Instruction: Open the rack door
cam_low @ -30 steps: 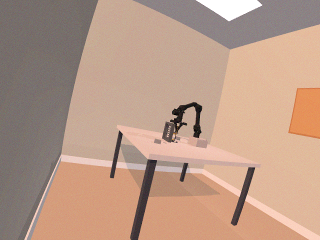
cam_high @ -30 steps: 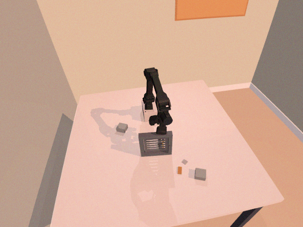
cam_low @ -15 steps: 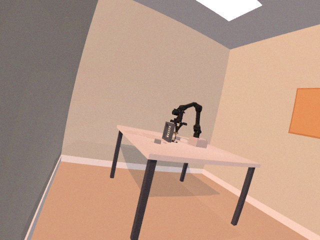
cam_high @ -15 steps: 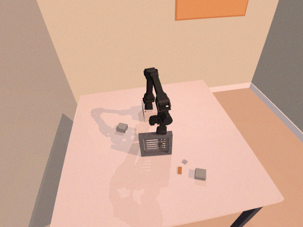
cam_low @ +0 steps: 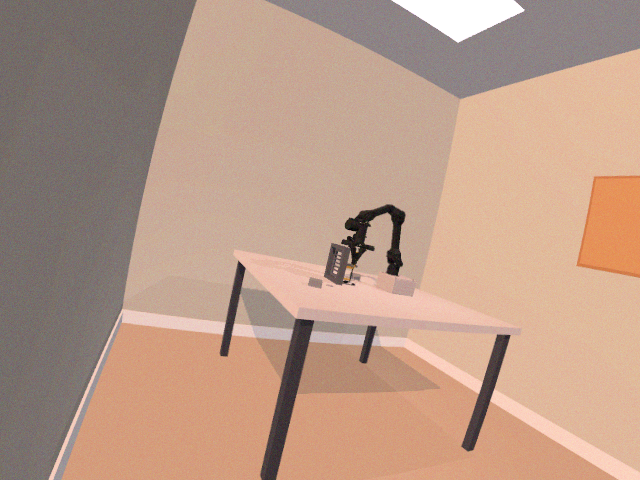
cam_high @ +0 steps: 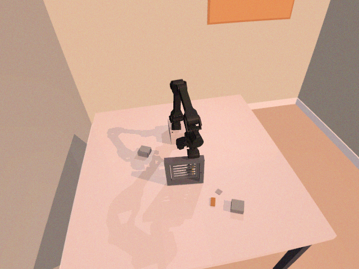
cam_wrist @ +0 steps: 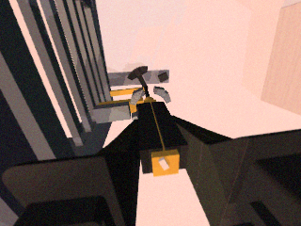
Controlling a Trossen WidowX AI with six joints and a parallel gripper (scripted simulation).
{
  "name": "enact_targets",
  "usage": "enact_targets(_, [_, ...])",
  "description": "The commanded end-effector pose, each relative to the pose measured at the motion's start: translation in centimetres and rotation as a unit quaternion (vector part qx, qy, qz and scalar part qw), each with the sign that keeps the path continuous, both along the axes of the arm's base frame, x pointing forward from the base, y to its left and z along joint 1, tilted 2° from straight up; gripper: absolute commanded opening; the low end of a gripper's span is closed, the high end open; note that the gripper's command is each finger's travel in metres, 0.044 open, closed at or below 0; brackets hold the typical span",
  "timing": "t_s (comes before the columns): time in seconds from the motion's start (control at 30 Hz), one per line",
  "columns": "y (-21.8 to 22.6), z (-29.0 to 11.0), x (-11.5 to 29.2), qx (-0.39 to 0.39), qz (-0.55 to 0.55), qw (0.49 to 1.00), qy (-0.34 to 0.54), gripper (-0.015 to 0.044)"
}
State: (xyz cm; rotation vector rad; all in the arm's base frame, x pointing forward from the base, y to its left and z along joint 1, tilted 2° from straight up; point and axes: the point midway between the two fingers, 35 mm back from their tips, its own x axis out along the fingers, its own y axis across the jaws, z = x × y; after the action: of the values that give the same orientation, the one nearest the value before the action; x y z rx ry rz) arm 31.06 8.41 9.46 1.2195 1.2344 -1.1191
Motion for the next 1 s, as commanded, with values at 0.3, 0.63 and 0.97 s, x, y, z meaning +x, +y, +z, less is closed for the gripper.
enact_targets(0.3, [-1.0,-0.2,-1.5,-0.008,0.136,0.991,-0.004,0.0025])
enact_targets(0.63, [-2.1,-0.3,-3.1,-0.012,0.227,0.974,-0.007,0.0025])
enact_targets(0.97, [-3.7,-0.4,-4.6,-0.015,0.307,0.951,-0.010,0.0025])
